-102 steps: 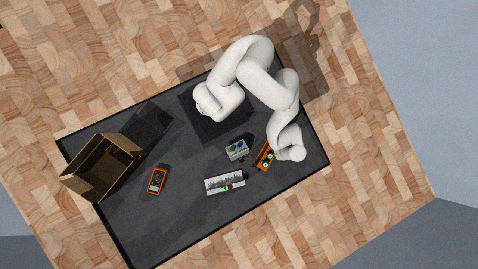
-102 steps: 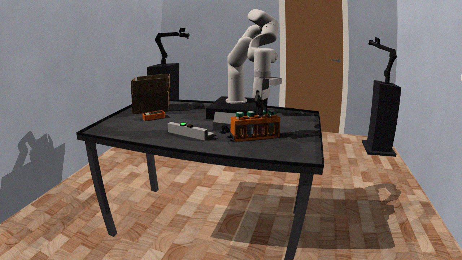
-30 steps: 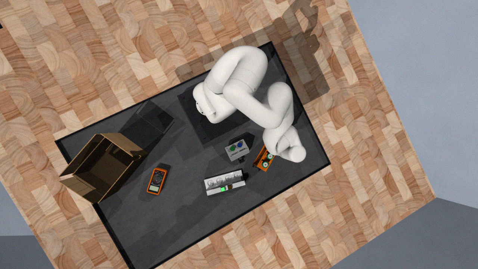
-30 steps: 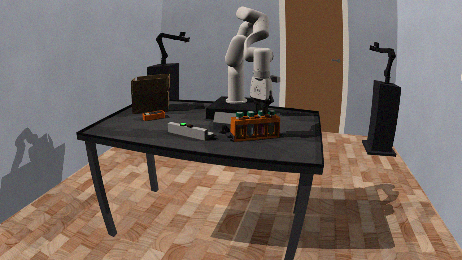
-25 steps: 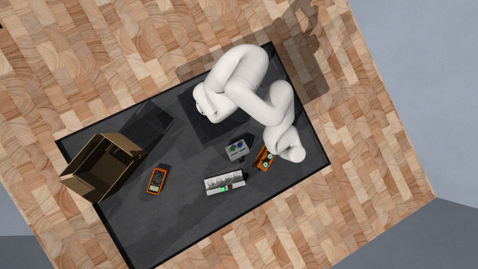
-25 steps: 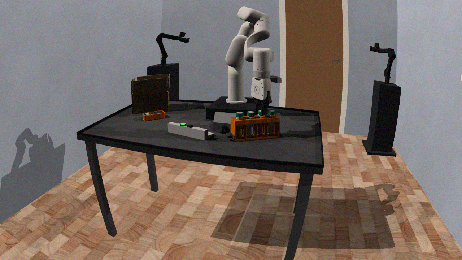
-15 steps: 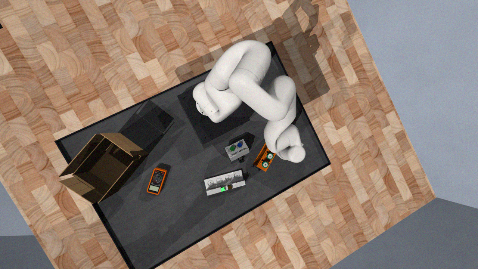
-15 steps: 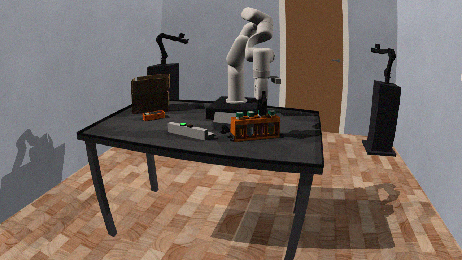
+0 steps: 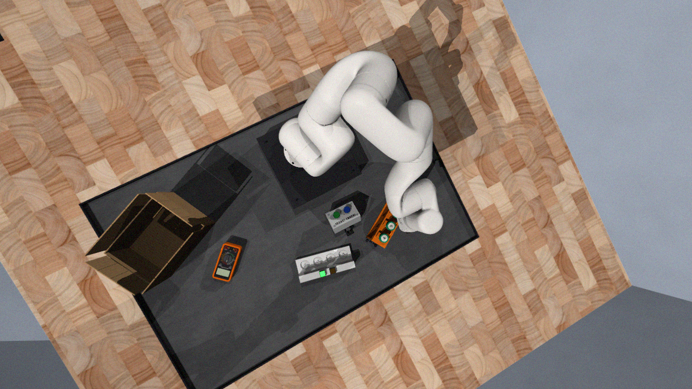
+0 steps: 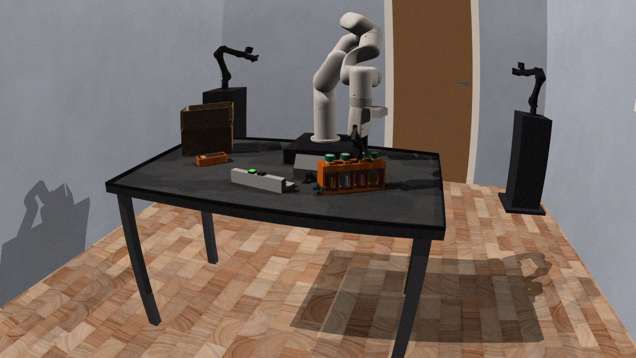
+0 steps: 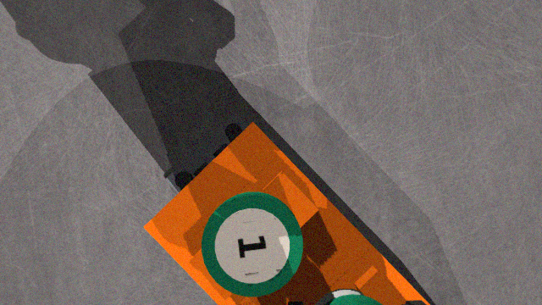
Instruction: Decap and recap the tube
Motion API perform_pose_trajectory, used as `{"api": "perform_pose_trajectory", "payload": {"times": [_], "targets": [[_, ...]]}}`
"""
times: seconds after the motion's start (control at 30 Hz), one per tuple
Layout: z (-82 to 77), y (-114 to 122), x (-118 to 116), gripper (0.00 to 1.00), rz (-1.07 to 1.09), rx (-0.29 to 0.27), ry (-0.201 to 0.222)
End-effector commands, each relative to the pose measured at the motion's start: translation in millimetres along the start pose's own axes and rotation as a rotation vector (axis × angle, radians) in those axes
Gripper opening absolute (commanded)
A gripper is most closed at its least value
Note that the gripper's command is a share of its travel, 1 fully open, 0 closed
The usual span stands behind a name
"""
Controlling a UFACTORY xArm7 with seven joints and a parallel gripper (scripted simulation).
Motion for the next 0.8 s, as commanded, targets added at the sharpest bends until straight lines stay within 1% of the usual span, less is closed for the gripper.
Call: {"api": "perform_pose_trajectory", "payload": {"times": [0.0, 0.03, 0.07, 0.4, 0.47, 0.53, 0.63, 0.77], "targets": [[-0.7, -0.8, 0.8, 0.0, 0.025, -0.006, 0.001], [-0.7, -0.8, 0.8, 0.0, 0.025, -0.006, 0.001], [-0.7, -0.8, 0.8, 0.46, 0.025, -0.006, 0.001], [-0.7, -0.8, 0.8, 0.46, 0.025, -0.006, 0.001], [-1.3, -0.8, 0.7, 0.46, -0.142, -0.006, 0.0], [-1.3, -0.8, 0.7, 0.46, -0.142, -0.006, 0.0], [-1.3, -0.8, 0.7, 0.46, -0.374, -0.006, 0.0], [-1.2, -0.9, 0.7, 0.46, -0.56, -0.007, -0.001]]}}
Point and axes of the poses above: the point where the finger pads meet when closed, its own z axis out along the fingers, its own x axis across the jaws, y = z × x, the point moved 10 cm from there along -z, back along the fingers, and after that the axes turned 13 degrees about -z, right-handed, at the moved point
